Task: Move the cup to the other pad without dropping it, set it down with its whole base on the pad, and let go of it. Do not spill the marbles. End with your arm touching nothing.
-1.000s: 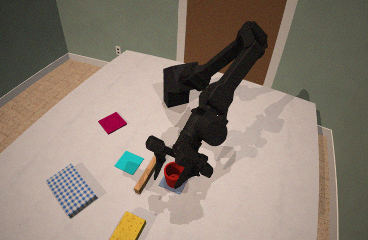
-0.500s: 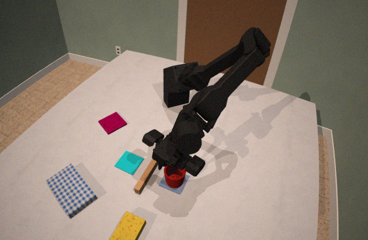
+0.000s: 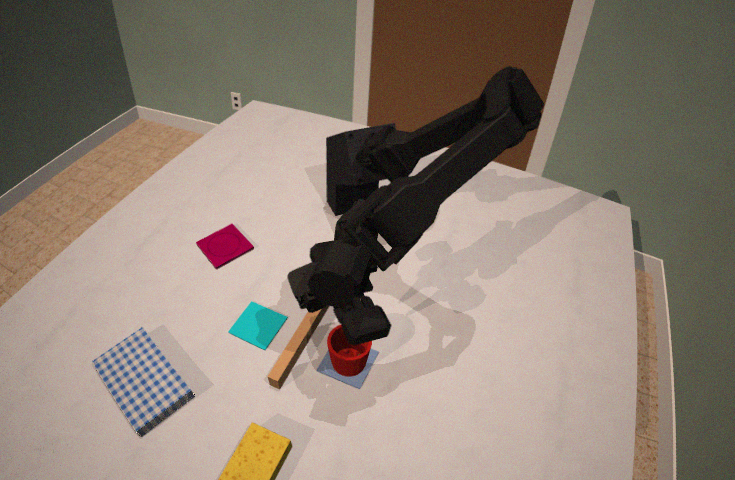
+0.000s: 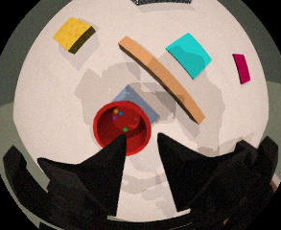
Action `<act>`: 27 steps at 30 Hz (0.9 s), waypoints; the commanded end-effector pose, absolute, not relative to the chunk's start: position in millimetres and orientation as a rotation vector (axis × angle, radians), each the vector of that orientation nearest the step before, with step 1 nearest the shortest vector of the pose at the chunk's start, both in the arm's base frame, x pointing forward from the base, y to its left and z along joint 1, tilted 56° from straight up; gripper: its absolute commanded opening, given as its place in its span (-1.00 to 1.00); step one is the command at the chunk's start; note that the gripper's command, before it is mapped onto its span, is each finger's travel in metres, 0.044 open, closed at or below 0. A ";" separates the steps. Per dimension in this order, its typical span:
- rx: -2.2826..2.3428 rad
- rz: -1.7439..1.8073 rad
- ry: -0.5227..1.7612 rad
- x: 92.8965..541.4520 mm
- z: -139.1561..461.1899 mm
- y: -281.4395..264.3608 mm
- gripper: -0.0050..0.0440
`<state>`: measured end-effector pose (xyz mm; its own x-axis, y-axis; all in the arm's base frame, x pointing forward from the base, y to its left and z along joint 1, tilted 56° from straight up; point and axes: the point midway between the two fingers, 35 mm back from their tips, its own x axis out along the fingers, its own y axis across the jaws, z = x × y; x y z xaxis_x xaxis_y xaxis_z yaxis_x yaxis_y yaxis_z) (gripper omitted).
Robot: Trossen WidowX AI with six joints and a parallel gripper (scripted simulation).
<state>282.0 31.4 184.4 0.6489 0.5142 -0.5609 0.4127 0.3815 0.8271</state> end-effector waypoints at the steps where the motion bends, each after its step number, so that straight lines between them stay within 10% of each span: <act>1: 1.382 0.034 1.009 275.7 181.0 33.6 -0.19; 27: 1.485 -0.010 1.060 285.1 167.8 45.2 -0.19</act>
